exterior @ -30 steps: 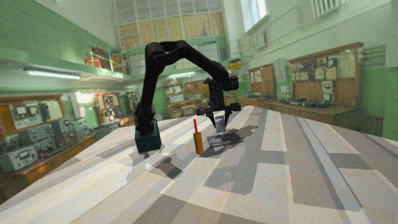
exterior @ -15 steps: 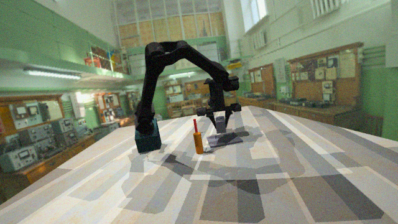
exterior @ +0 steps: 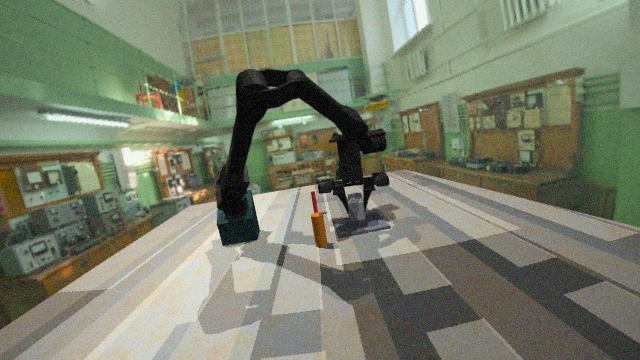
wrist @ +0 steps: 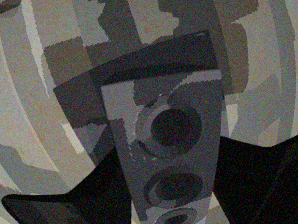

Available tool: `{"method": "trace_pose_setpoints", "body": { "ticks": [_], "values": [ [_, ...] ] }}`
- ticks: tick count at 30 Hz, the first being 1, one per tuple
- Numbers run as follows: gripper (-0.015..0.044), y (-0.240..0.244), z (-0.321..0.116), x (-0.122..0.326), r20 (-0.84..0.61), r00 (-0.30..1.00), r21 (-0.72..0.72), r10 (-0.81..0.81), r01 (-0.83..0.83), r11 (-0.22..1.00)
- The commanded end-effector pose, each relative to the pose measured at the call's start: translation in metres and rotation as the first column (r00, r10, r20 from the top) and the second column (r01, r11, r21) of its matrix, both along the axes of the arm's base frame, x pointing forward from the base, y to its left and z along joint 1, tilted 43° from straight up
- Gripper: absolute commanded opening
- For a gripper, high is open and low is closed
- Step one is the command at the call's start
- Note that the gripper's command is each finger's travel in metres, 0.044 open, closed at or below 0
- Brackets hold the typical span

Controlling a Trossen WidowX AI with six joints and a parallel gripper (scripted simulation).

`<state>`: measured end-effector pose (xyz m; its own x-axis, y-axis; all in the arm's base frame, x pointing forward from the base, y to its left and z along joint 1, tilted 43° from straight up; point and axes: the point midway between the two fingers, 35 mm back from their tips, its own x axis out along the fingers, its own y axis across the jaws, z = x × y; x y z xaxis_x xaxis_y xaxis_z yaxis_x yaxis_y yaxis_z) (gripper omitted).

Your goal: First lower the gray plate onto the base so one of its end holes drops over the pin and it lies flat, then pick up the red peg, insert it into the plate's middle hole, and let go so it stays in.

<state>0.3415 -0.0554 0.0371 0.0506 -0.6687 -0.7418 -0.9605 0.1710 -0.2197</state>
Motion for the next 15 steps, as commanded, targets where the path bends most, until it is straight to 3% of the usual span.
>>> {"method": "trace_pose_setpoints", "body": {
  "ticks": [1,15],
  "values": [
    [0.0000,-0.0059,-0.0054,-0.0016,-0.008,1.000,-0.007,-0.001,0.001,1.000],
    [0.0000,-0.0109,-0.0112,0.0001,-0.001,1.000,-0.001,-0.002,0.002,1.000]
  ]
}}
